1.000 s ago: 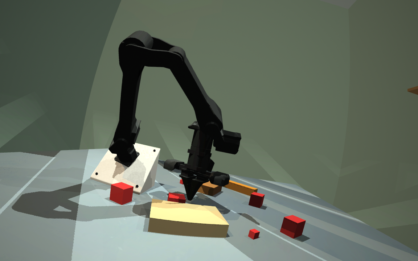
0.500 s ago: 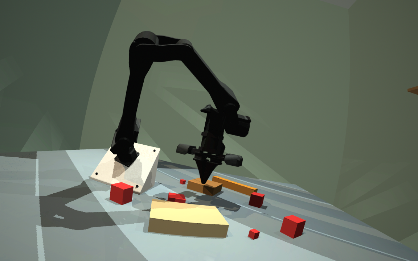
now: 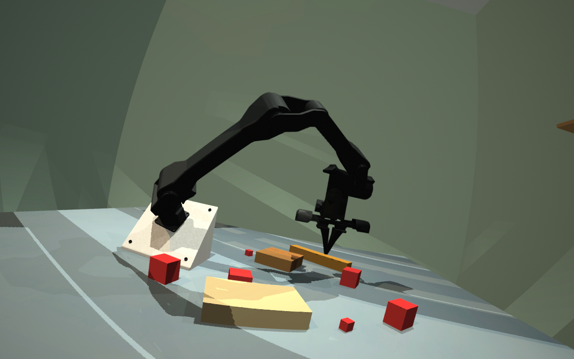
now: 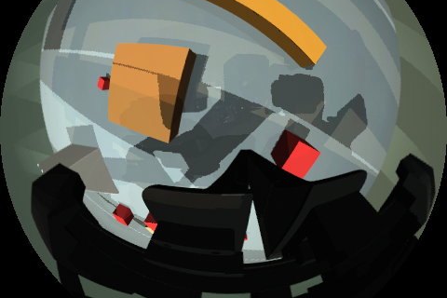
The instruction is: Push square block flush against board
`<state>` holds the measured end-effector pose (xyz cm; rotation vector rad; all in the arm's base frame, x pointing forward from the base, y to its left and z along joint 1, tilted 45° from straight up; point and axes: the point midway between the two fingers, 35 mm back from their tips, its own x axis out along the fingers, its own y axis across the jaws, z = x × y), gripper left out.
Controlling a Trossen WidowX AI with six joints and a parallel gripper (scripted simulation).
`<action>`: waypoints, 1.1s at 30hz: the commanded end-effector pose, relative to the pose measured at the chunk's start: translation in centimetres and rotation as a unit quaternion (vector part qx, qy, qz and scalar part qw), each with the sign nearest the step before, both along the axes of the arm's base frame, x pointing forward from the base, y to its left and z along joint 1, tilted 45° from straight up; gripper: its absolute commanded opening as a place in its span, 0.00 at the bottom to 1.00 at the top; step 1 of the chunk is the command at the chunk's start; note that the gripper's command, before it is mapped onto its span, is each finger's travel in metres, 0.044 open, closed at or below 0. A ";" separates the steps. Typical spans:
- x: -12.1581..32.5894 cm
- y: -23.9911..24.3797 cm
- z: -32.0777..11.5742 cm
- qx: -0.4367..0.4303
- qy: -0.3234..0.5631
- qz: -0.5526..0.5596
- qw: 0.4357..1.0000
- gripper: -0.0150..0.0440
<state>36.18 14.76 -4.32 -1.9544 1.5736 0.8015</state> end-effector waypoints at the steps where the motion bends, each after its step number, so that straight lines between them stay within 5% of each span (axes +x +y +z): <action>1: 0.8 1.7 -1.8 -0.002 0.020 0.021 1.000 0.25; 13: 1.7 -2.1 -5.7 -0.004 0.019 0.021 1.000 0.25; 33: 1.5 -0.4 -7.2 -0.002 0.019 0.022 1.000 0.25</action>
